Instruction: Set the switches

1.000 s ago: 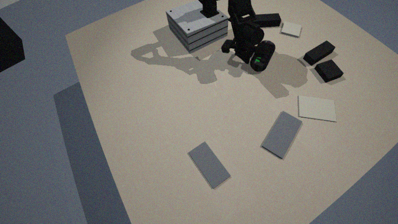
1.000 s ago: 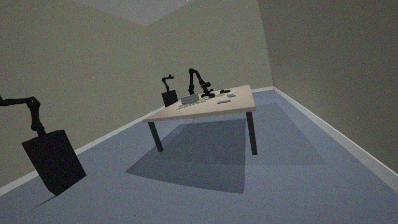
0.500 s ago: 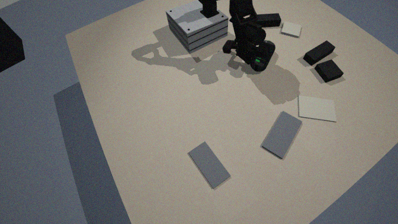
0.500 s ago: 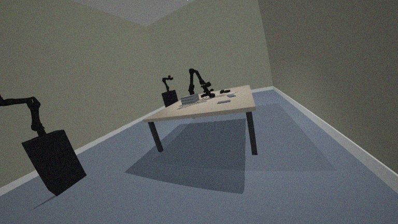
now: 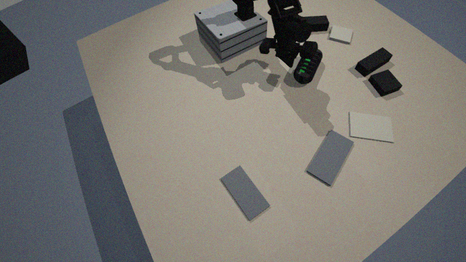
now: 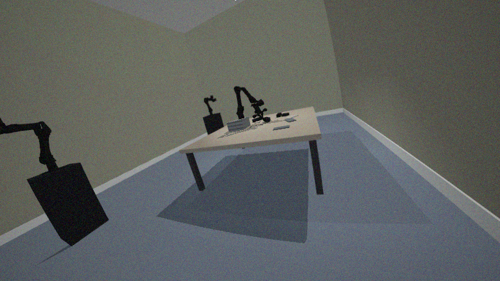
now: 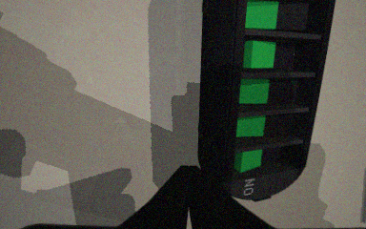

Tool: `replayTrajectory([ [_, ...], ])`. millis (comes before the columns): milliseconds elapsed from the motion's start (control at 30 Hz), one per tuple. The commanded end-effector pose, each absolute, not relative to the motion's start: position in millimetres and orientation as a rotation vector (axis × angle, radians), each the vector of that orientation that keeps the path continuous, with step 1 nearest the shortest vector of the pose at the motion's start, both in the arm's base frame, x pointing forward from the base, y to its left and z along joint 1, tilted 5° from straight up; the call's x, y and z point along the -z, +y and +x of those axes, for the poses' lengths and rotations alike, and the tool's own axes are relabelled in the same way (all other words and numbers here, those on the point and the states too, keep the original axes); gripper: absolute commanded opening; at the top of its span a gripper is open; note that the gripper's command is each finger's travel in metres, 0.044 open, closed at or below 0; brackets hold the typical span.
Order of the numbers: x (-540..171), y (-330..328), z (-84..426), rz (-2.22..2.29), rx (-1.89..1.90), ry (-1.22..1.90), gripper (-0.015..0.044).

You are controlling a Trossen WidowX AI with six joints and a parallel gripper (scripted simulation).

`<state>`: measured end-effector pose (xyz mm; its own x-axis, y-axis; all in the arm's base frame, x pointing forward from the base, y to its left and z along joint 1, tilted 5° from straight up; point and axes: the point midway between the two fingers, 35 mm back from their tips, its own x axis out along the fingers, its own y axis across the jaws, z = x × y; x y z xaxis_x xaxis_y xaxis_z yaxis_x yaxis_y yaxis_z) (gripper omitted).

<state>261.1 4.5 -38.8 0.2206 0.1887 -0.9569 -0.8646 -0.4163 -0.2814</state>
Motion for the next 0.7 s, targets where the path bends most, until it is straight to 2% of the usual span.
replayTrajectory([
  [0,25.0,2.9,258.0,-1.533,-1.381,0.656,0.0],
  [200,22.0,13.1,262.9,-1.52,-1.408,0.672,0.0],
  [667,-9.9,123.0,278.0,-1.486,-1.609,0.883,0.0],
])
